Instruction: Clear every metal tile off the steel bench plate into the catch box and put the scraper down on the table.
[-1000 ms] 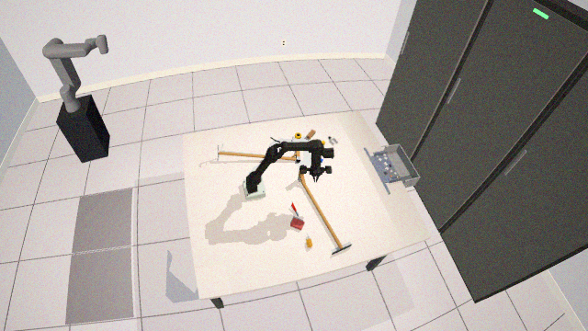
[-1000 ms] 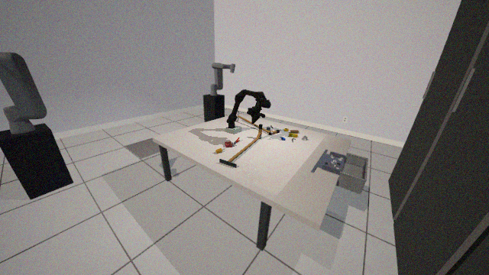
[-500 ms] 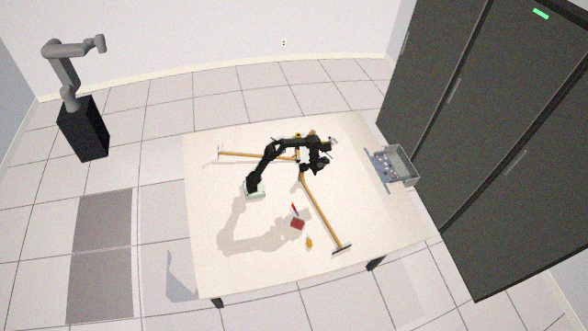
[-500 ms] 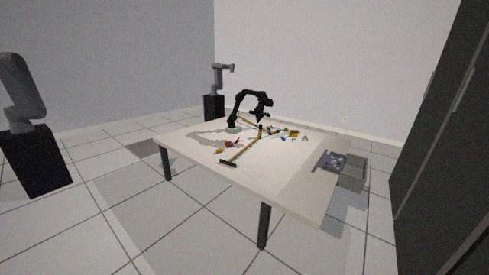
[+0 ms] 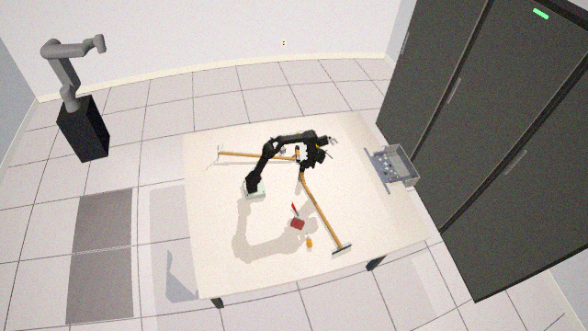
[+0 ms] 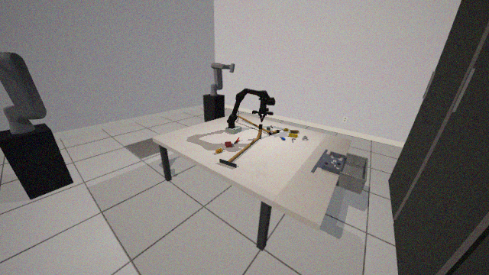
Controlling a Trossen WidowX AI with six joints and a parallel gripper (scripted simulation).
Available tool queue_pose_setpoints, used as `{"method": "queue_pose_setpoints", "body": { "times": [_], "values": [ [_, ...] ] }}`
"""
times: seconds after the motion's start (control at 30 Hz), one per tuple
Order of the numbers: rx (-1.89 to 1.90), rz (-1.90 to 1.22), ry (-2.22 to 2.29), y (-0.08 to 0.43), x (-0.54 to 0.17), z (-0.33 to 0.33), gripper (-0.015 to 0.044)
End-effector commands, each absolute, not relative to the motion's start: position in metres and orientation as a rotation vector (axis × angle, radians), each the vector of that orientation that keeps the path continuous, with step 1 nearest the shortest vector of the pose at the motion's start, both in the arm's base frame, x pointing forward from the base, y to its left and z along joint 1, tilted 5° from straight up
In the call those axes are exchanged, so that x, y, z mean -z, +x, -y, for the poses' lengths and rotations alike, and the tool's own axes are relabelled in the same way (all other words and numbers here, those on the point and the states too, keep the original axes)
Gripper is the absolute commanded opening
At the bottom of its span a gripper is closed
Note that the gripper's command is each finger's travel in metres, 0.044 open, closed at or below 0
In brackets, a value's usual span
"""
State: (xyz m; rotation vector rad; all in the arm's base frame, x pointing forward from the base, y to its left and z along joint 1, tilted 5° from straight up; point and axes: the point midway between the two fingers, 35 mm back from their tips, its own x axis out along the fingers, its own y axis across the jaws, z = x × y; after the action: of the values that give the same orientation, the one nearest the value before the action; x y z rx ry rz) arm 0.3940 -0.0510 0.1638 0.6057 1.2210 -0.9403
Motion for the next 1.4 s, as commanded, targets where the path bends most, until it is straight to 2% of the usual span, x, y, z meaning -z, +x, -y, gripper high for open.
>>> {"method": "queue_pose_setpoints", "body": {
  "times": [0.0,0.57,1.17,1.37],
  "values": [
    [0.838,-1.272,0.54,0.395,-0.161,0.037,0.0],
    [0.355,-1.402,0.219,0.396,-0.158,-0.025,0.0],
    [-0.168,-1.408,-0.136,0.387,-0.158,-0.09,0.0],
    [-0.211,-1.402,-0.165,0.386,-0.158,-0.096,0.0]
  ]
}}
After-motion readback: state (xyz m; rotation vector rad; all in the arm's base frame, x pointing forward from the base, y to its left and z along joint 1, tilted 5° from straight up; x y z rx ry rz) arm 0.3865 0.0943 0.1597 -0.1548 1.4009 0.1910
